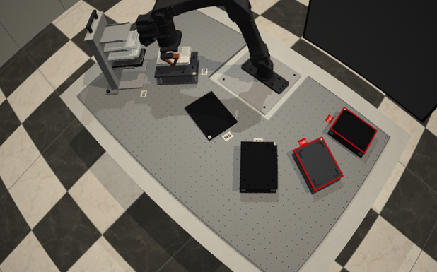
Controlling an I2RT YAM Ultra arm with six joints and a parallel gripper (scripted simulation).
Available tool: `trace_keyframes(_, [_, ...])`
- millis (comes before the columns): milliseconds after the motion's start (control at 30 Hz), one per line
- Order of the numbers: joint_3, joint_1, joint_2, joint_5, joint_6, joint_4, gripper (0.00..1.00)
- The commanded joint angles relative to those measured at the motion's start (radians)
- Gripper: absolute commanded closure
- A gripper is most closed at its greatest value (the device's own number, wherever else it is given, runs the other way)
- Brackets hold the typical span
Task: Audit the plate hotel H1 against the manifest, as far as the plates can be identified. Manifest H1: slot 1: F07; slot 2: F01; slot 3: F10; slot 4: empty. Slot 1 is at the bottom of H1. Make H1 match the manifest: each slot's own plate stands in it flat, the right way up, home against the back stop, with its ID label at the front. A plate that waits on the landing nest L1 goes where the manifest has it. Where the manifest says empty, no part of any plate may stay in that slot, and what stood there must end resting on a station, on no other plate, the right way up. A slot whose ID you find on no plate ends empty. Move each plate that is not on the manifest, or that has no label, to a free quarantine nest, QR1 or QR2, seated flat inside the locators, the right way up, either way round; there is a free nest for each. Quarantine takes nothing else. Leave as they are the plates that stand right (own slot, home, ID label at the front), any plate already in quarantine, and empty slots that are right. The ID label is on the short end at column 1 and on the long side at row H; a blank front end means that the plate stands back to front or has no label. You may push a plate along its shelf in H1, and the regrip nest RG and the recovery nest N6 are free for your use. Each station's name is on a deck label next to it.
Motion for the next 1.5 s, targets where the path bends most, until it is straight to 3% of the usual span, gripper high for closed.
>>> trace_keyframes(0, [0.04,0.008,-0.038,-0.001,0.006,-0.023,0.14])
trace_keyframes(900, [0.133,0.008,-0.034,-0.001,0.006,-0.112,0.14])
trace_keyframes(1167, [0.205,0.007,0.0,-0.001,0.006,-0.176,0.14])
trace_keyframes(1467, [0.33,0.007,0.027,-0.001,0.005,-0.24,0.14])
